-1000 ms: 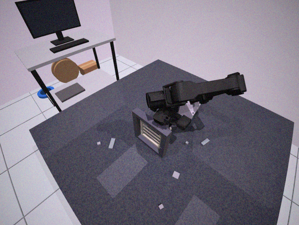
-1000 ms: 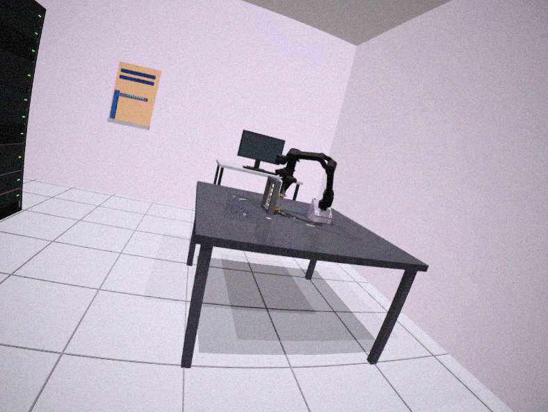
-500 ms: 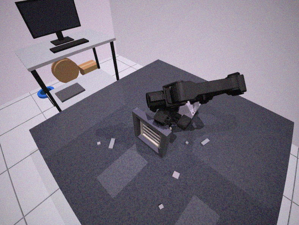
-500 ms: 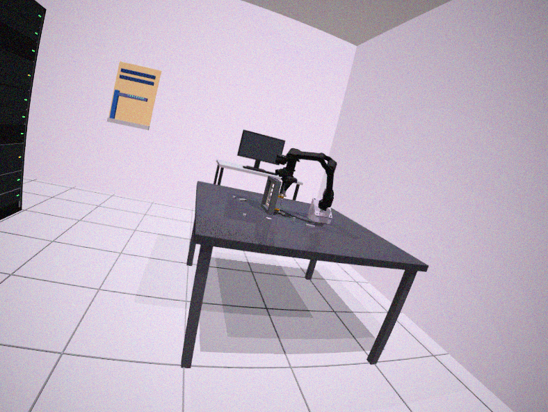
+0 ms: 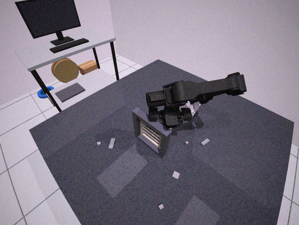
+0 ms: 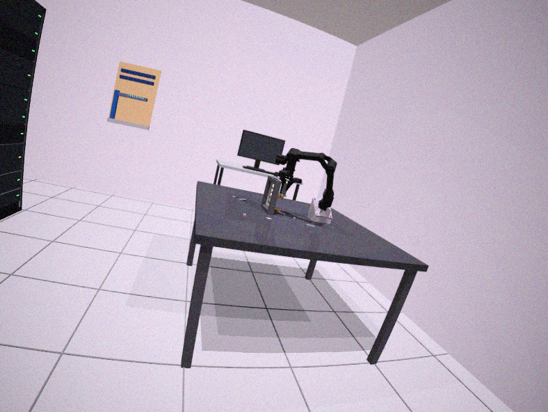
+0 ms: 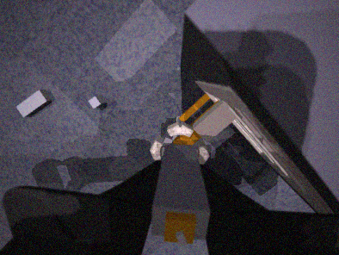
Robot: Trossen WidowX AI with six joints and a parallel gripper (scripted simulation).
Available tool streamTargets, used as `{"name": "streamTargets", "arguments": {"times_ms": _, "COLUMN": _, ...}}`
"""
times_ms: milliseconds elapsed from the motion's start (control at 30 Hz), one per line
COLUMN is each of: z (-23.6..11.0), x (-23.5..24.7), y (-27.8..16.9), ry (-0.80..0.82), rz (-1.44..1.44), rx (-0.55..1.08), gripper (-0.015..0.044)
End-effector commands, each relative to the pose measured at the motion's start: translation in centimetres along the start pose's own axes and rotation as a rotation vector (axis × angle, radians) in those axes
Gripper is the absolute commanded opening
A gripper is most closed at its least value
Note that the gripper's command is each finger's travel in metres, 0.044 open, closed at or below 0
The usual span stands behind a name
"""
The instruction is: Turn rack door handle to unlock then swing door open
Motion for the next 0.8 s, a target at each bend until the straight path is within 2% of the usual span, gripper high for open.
{"name": "streamTargets", "arguments": {"times_ms": 0, "z": 0.08, "x": 0.03, "y": -0.06, "ry": 0.002, "rz": -0.177, "rx": 0.003, "gripper": 0.0018}}
{"name": "streamTargets", "arguments": {"times_ms": 633, "z": 0.08, "x": 0.01, "y": -0.06, "ry": 0.003, "rz": -1.114, "rx": 0.001, "gripper": 0.0018}}
{"name": "streamTargets", "arguments": {"times_ms": 767, "z": 0.08, "x": 0.01, "y": -0.06, "ry": 0.003, "rz": -1.187, "rx": 0.001, "gripper": 0.0018}}
Point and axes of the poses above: the point midway between the two fingers, 35 mm back from their tips, its own z axis out along the fingers, its own x axis across the jaws, y = z × x, the point moved 2 cm from there along -z, back along the fingers, and after that the axes turned 11 degrees about -z, right-handed, at the moved point
